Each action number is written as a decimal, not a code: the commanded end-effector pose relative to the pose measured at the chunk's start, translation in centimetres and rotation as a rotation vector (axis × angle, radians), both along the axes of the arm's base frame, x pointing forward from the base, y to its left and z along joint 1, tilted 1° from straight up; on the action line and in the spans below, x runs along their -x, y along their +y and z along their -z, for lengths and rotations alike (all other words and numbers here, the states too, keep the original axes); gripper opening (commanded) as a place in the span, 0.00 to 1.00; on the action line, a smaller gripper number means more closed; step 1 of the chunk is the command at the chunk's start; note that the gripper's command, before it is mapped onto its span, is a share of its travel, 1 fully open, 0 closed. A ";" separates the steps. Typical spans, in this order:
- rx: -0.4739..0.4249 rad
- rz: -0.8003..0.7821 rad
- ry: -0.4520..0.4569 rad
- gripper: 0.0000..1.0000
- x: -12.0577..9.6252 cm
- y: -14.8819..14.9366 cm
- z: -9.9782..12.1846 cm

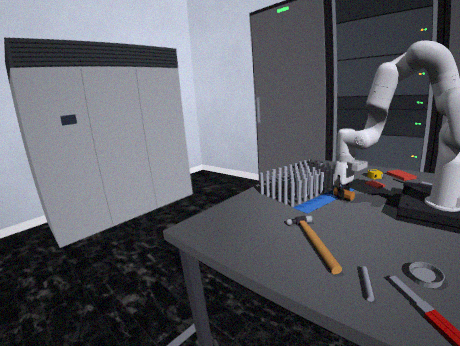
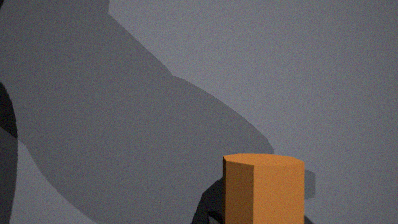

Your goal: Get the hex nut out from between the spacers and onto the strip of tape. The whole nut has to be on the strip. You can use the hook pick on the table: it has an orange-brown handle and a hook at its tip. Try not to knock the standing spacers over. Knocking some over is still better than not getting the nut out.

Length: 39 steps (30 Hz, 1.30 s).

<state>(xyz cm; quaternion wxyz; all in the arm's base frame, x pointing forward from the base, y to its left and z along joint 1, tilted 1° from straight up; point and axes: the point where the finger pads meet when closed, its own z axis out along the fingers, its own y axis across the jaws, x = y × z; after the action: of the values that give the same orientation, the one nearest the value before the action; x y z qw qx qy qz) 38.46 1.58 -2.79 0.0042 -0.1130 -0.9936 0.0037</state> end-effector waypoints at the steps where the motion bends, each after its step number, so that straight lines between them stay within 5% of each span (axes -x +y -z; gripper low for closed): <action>1: 0.000 0.000 -0.003 0.00 -0.1 0.0 -0.1; 39: 0.000 0.000 -0.004 0.00 -1.4 -0.2 -0.1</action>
<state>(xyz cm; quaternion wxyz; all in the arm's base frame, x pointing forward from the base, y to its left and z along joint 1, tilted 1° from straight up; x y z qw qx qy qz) 39.69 1.41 -2.76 0.0037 -0.1130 -0.9936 0.0037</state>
